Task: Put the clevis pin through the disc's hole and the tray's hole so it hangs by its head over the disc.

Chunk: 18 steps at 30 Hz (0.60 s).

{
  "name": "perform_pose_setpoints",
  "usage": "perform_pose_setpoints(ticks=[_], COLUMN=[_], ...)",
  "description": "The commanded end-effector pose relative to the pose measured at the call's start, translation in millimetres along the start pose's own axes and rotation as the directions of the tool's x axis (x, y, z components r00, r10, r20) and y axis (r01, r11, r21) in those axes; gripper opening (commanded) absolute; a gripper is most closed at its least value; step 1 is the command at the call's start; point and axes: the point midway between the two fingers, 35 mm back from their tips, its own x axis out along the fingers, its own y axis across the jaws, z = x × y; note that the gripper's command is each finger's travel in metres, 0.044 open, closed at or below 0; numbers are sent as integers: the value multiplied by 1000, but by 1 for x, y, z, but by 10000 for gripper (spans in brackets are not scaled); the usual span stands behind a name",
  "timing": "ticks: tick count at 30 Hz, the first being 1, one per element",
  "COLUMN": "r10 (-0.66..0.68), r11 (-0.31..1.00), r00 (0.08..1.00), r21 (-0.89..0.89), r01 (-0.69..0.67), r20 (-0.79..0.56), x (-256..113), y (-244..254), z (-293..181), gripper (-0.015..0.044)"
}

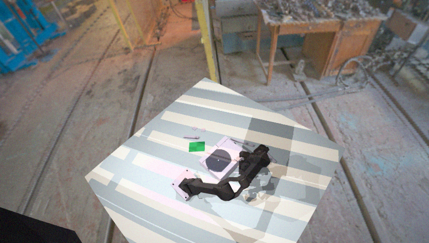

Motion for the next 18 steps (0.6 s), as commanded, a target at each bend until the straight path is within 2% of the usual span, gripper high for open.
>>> perform_pose_setpoints(ticks=[1,9,18], r10=[-3,-16,-27], r11=[999,947,804], r00=[1000,999,997], r21=[-51,-320,-591], r01=[4,26,66], r20=[4,35,74], x=[1,2,3], y=[3,19,34], z=[-2,-16,-33], gripper=[0,0,0])
